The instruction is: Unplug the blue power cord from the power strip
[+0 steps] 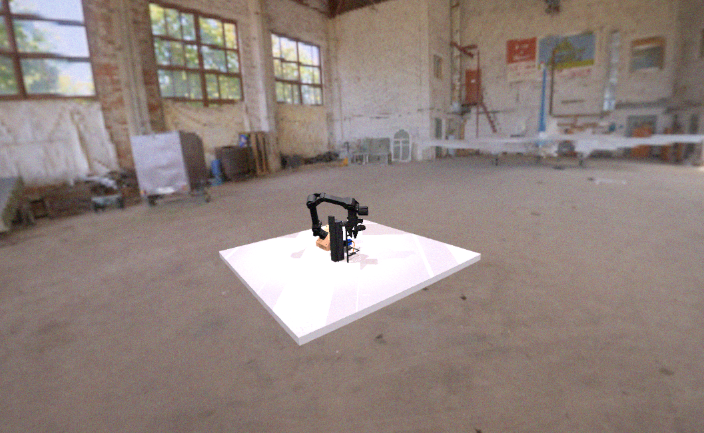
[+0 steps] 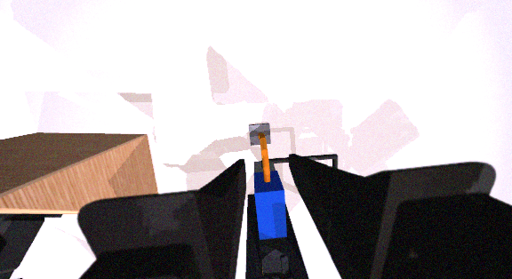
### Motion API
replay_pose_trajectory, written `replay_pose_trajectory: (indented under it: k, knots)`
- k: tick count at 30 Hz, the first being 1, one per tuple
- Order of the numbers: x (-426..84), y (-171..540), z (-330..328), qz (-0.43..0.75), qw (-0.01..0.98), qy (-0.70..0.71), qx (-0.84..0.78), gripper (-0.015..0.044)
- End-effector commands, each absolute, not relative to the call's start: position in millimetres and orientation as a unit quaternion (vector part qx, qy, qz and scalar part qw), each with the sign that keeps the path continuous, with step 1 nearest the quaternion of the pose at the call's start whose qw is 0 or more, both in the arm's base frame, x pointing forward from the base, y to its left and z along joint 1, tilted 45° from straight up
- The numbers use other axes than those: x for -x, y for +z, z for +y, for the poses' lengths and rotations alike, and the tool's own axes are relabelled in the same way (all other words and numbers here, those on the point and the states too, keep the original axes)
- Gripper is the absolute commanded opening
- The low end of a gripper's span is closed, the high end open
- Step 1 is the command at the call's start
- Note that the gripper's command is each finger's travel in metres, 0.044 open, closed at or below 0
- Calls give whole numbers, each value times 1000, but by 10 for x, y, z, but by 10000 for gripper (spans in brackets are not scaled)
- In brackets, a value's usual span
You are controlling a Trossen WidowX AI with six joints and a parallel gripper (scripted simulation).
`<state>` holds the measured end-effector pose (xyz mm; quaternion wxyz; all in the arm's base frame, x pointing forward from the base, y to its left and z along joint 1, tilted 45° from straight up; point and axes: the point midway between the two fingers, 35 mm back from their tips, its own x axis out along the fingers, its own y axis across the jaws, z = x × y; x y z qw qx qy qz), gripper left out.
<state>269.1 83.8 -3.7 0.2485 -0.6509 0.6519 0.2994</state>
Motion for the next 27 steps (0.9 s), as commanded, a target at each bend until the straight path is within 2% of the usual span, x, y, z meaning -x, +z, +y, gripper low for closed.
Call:
replay_pose_trajectory:
  k: [1, 27]
  knots:
    - [-2704, -9, 869, 648, 249, 299, 655, 160]
    - [-2722, 256, 595, 648, 248, 299, 655, 160]
